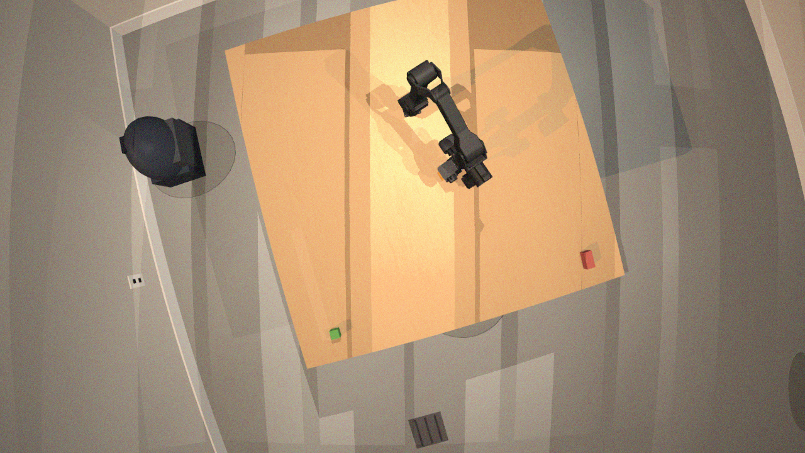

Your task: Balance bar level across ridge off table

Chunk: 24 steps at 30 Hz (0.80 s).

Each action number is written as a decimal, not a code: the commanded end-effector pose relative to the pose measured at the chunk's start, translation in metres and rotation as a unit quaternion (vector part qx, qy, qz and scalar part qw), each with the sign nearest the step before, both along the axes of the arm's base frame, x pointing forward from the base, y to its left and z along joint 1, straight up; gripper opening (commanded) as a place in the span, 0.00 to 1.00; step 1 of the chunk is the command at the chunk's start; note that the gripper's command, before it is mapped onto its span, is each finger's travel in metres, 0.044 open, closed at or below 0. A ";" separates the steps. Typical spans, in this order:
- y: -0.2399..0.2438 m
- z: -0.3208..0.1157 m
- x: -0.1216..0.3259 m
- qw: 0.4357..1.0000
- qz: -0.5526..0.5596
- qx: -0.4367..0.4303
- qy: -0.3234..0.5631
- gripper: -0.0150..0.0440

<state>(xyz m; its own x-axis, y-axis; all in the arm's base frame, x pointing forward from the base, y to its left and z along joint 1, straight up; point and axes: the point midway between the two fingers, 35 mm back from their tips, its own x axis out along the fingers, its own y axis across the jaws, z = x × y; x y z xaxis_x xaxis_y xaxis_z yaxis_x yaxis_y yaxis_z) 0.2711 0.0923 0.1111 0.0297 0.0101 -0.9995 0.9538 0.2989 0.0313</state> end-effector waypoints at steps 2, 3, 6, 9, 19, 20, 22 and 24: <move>0.001 0.016 0.002 1.000 0.000 0.000 0.000 1.00; 0.001 0.027 0.003 1.000 0.000 0.000 0.000 1.00; 0.001 0.062 0.003 1.000 0.000 0.000 0.000 1.00; 0.000 0.093 -0.001 1.000 0.000 0.000 0.000 1.00; -0.001 0.100 -0.002 1.000 0.000 0.000 0.000 1.00; -0.001 0.100 -0.002 1.000 0.000 0.000 0.000 1.00; -0.001 0.100 -0.002 1.000 0.000 0.000 0.000 1.00; -0.001 0.100 -0.002 1.000 0.000 0.000 0.000 1.00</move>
